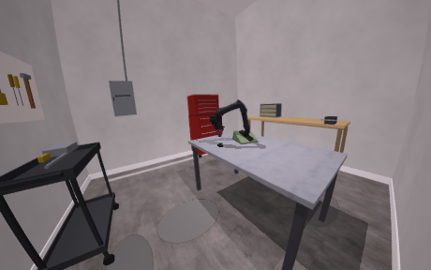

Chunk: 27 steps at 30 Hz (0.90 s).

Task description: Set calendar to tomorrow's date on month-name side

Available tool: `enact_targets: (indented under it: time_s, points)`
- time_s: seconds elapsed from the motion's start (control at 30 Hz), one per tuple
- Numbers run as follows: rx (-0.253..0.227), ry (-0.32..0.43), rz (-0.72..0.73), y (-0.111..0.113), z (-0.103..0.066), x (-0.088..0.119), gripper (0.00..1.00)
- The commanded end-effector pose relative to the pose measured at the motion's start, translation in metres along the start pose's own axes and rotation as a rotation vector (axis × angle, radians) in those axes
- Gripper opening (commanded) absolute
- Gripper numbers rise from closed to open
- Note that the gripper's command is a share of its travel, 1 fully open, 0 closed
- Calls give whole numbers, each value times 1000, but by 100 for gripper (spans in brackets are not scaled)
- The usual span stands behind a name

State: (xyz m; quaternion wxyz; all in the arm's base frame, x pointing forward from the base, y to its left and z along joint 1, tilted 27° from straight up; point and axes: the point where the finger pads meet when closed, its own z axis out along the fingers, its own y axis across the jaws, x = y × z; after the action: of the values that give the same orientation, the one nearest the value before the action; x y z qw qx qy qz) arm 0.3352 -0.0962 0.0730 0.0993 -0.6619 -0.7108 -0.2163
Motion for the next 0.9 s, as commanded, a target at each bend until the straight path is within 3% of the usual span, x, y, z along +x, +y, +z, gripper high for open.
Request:
enact_targets:
  time_s: [0.0, 0.23, 0.87]
  points:
    - [-8, -6, 140, 0, -5, -4, 26]
    - [-8, -5, 222, 1, -5, -8, 26]
    - [-8, -5, 230, 2, -3, -8, 26]
